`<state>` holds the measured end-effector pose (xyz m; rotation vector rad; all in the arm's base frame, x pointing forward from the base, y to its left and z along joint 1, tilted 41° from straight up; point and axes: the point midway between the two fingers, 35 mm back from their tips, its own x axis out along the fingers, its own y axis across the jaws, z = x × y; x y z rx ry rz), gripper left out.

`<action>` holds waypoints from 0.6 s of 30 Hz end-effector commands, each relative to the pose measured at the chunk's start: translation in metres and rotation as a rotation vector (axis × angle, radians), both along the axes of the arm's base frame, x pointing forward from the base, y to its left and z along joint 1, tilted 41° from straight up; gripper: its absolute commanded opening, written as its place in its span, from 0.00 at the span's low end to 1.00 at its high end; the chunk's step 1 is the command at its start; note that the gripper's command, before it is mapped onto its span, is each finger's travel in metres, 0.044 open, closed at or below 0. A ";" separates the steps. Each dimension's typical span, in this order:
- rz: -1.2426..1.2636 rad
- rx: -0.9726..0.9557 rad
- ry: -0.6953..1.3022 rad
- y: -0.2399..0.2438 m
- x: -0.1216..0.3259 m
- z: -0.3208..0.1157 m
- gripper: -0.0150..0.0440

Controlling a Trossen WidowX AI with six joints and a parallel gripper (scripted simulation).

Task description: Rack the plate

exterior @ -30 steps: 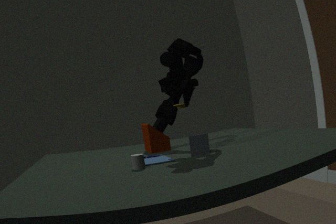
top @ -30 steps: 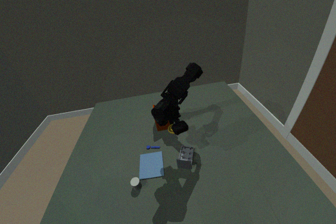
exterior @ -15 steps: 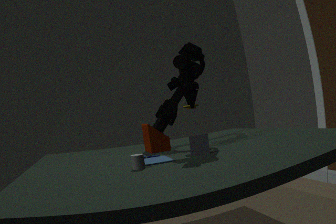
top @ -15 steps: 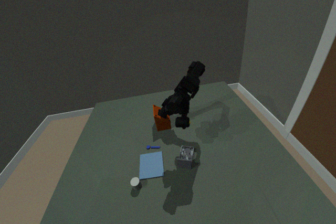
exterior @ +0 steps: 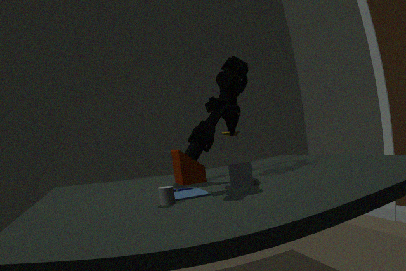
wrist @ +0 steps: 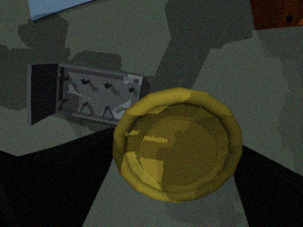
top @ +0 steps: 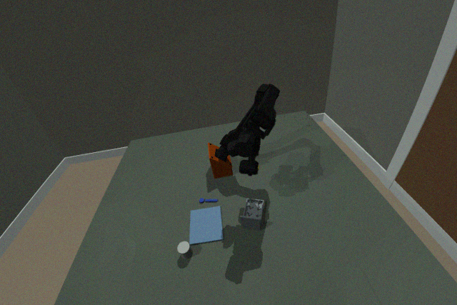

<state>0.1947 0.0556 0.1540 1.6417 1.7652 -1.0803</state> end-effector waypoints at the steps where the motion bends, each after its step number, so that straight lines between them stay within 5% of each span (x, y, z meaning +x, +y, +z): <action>1: 0.066 -0.080 -0.019 0.001 -0.004 -0.014 0.25; 18: 0.337 -0.403 -0.173 0.005 -0.004 -0.065 0.25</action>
